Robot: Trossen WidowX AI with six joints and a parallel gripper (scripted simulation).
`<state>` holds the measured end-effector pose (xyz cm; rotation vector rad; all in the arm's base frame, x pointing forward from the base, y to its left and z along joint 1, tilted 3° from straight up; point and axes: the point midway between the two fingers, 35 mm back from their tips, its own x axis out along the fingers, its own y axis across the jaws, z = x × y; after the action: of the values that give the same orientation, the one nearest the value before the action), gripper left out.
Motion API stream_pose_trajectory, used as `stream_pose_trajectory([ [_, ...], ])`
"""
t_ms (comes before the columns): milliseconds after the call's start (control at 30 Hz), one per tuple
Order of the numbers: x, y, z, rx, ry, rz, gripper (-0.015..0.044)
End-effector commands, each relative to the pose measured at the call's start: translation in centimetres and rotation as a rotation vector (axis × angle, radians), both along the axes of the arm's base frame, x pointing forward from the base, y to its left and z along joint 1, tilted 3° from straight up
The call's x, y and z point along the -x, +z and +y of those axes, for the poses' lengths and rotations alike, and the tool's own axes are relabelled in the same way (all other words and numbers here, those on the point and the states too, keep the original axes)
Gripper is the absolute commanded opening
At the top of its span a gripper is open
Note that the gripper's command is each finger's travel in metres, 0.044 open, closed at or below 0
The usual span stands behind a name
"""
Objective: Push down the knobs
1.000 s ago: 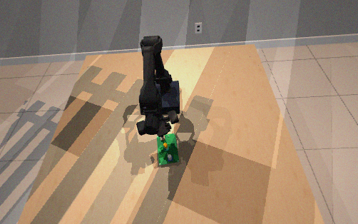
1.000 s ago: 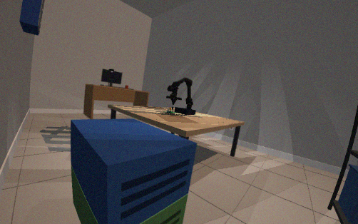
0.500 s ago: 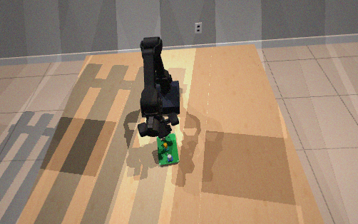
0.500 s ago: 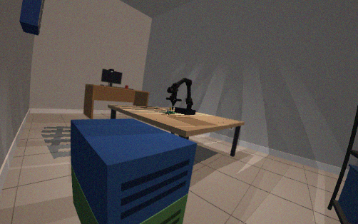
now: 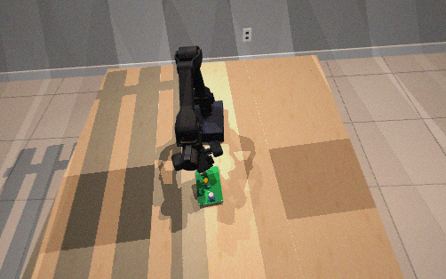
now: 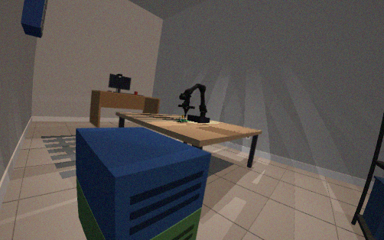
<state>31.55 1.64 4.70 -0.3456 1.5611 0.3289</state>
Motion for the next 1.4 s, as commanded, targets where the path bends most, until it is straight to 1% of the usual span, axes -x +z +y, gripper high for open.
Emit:
stream_pose_trajectory([
  [0,-0.04,-0.14,-0.05,0.003,0.003,-0.001,0.0],
  [1367,-0.02,-0.74,-0.06,0.003,0.003,-0.001,0.0],
])
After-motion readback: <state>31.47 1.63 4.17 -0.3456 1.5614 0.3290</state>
